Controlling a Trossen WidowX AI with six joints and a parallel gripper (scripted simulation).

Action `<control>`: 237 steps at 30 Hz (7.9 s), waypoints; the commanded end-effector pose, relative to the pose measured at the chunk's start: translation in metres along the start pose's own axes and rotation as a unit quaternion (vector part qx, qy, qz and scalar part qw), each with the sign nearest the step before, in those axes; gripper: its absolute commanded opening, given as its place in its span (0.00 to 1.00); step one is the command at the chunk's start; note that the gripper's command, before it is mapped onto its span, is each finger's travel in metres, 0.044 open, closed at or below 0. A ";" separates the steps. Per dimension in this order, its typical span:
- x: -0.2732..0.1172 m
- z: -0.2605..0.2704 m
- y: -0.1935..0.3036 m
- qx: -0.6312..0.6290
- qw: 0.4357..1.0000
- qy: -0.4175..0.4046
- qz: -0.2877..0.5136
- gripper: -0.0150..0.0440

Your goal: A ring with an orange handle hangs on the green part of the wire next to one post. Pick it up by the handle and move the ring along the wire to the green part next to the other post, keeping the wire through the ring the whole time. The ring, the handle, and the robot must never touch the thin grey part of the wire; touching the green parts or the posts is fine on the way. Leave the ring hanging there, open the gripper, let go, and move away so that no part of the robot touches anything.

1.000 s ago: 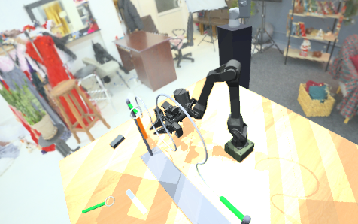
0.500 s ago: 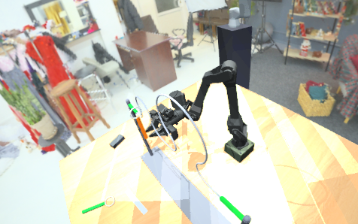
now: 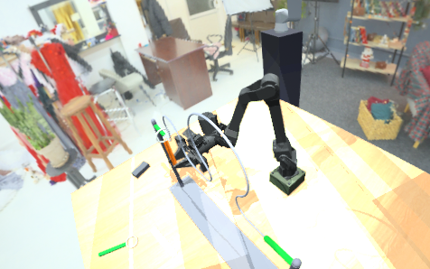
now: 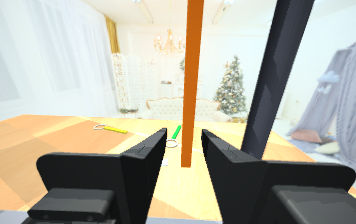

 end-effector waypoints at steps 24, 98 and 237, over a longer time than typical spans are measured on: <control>0.011 -0.001 -0.001 0.000 1.000 0.003 -0.002 0.53; 0.011 0.012 -0.016 0.001 1.000 0.000 -0.002 0.00; -0.039 0.126 -0.222 0.720 0.645 -0.200 0.159 0.00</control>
Point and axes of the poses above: the point midway between the two fingers, 35 mm back from their tips, its own x axis out along the fingers, its own z axis across the jaws, y = z × x, the point moved 8 cm from there along -x, back along the fingers, and after that the axes turned 4 degrees about -x, right-handed, at the moved point
